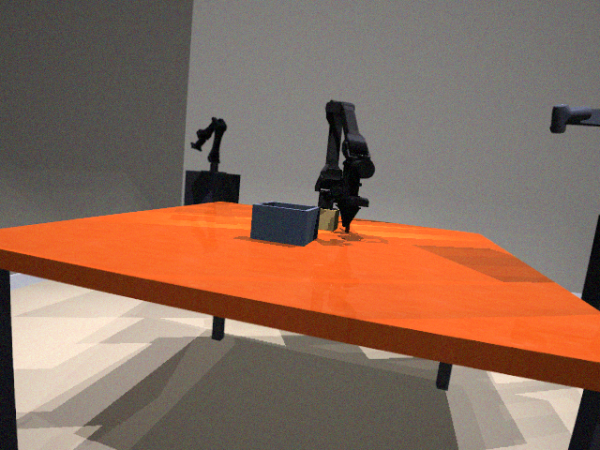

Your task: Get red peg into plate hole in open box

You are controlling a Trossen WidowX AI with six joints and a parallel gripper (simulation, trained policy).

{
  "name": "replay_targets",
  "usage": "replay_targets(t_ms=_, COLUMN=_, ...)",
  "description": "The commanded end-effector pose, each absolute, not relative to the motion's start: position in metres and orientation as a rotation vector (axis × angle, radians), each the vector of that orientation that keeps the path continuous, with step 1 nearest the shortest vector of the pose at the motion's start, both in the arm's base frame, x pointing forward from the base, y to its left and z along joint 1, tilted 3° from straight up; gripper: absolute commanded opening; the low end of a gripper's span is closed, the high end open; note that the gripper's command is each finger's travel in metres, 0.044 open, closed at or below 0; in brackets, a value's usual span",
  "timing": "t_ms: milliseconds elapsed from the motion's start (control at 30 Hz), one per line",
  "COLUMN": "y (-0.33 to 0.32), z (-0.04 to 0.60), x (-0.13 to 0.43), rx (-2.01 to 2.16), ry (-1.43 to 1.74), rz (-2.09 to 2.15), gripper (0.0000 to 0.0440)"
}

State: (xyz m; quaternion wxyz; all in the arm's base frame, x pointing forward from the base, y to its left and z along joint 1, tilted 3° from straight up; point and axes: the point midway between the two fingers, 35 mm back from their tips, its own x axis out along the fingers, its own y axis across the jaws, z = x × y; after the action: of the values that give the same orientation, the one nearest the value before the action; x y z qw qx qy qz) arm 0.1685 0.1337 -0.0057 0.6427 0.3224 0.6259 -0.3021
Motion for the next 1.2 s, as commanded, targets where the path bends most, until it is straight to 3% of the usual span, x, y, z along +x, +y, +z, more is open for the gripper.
replay_targets(t_ms=0, y=0.133, z=0.009, x=0.180, rx=0.717, ry=1.385, rz=-0.654, gripper=0.0000)
replay_targets(t_ms=700, y=0.107, z=0.086, x=0.247, rx=0.675, ry=1.212, rz=-0.600, gripper=0.0000)
replay_targets(t_ms=1167, y=0.060, z=0.097, x=0.286, rx=0.726, ry=1.152, rz=-0.675, gripper=0.0000)
